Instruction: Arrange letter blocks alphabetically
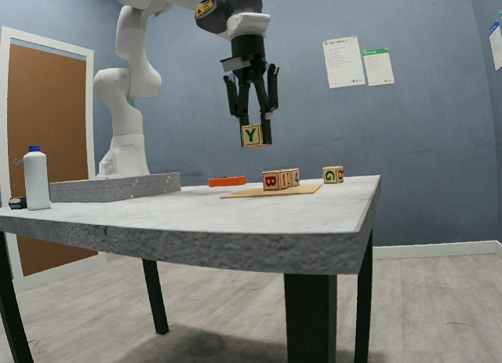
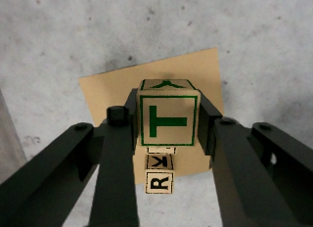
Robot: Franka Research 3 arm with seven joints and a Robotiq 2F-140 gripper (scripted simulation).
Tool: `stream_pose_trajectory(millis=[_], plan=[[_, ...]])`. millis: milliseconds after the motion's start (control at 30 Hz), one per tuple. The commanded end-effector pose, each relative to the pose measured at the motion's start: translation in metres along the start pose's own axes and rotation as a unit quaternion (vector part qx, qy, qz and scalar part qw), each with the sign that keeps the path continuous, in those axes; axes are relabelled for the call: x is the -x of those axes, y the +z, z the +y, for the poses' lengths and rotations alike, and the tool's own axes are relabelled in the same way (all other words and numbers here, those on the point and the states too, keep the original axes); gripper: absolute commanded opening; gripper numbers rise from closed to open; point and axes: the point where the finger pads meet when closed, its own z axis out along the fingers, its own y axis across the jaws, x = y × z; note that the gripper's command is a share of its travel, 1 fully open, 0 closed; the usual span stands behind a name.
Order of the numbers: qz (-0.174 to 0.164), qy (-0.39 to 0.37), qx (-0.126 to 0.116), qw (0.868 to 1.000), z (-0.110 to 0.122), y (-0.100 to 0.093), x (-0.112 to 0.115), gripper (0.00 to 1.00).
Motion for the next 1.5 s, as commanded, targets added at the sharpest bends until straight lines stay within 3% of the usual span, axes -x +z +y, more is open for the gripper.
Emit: stream_pose_trajectory(millis=[0, 467, 867, 1467], plan=[[0.0, 0.012, 0.002, 1.0, 0.001, 0.002, 0.0, 0.33], [0.0, 0.012, 0.002, 1.0, 0.0, 0.041, 0.0, 0.33], [0.0, 0.012, 0.002, 1.0, 0.0, 0.09, 0.0, 0.33], [0.0, 0.012, 0.002, 1.0, 0.0, 0.097, 0.0, 0.33]])
